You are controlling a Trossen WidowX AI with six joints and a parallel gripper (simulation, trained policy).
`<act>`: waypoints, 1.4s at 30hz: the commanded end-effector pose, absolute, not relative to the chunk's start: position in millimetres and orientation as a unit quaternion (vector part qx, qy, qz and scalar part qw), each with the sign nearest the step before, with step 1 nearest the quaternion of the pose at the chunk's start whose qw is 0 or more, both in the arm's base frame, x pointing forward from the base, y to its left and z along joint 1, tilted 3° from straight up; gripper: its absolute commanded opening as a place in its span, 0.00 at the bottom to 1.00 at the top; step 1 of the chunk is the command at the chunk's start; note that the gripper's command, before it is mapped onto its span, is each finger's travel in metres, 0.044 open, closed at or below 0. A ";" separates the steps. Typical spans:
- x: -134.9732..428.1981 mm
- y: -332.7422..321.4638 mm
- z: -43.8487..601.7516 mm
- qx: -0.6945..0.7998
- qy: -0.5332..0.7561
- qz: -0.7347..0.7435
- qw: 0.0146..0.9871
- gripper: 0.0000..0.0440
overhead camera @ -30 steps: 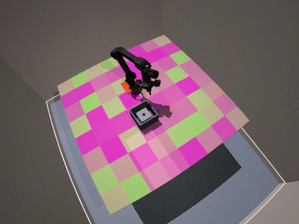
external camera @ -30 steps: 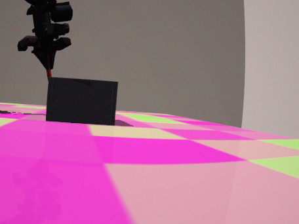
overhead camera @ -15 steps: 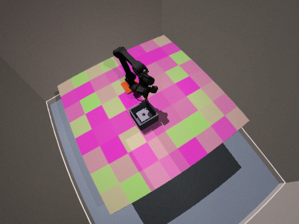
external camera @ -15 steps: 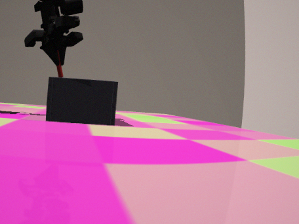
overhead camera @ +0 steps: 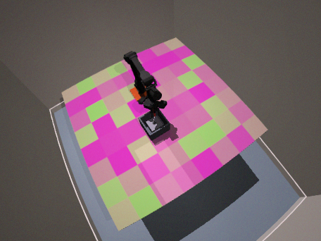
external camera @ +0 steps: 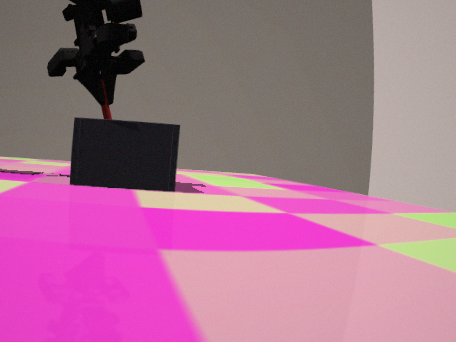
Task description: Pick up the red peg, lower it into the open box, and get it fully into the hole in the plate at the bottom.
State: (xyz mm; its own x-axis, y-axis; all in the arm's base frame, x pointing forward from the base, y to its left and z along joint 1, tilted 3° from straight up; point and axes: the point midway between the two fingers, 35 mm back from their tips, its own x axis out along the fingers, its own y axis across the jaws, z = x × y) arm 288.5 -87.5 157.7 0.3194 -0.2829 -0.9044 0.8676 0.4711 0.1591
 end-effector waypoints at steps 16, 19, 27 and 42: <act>312.7 -119.9 122.5 0.354 0.453 -0.396 0.716 0.00; 315.4 -122.1 113.7 0.350 0.463 -0.396 0.711 0.03; 318.7 -127.4 97.5 0.329 0.494 -0.391 0.703 0.36; 346.2 -139.7 109.6 0.291 0.518 -0.368 0.715 0.33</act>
State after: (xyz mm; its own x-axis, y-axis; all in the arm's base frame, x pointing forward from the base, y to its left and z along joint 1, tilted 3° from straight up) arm 343.0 -137.4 111.7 0.2031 -0.2316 -0.9514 0.8363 0.5464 0.0455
